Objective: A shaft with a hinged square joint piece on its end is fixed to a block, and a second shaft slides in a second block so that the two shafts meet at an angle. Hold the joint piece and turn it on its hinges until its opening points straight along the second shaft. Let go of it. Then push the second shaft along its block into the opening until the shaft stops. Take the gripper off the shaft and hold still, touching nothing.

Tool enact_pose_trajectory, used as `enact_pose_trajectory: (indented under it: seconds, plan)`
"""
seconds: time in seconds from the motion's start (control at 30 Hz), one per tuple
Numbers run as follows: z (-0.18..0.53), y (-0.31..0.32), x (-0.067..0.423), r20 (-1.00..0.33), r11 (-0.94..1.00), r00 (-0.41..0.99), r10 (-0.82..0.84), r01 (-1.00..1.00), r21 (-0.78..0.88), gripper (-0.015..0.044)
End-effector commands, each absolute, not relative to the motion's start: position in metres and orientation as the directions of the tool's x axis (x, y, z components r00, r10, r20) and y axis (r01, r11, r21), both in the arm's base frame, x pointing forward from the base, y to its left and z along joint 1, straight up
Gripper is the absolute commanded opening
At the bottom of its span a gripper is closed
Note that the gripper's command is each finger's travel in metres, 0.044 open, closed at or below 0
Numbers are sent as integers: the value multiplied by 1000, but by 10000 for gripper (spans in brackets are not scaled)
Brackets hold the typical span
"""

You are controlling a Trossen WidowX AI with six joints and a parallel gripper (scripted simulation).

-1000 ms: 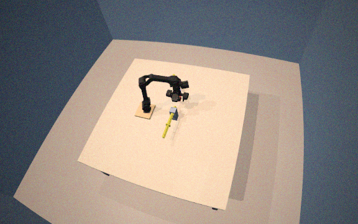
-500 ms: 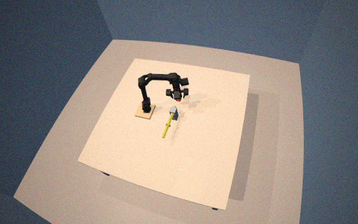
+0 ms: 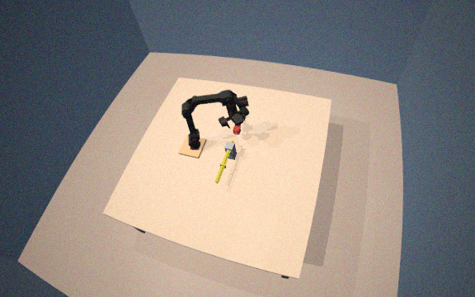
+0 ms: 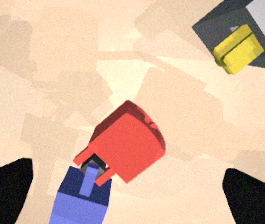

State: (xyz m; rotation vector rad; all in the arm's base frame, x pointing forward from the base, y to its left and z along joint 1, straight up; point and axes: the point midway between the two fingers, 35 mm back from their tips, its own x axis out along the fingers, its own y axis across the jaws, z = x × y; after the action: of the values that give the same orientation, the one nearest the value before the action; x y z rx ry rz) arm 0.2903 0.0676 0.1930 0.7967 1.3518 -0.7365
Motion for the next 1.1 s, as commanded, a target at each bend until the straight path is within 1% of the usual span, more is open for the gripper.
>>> enact_pose_trajectory:
  seconds: [0.0, 0.3, 0.57, 0.73, 1.07]
  plan:
    - [212, 67, 288, -994, 659, 109, 10, 747, 89, 440]
    - [242, 65, 280, -991, 842, 134, 22, 532, 90, 440]
    - [244, 65, 279, -991, 852, 135, 22, 516, 89, 440]
    - [241, 61, 280, -992, 818, 125, 34, 567, 99, 440]
    - [223, 37, 279, -987, 604, 68, 146, 784, 144, 440]
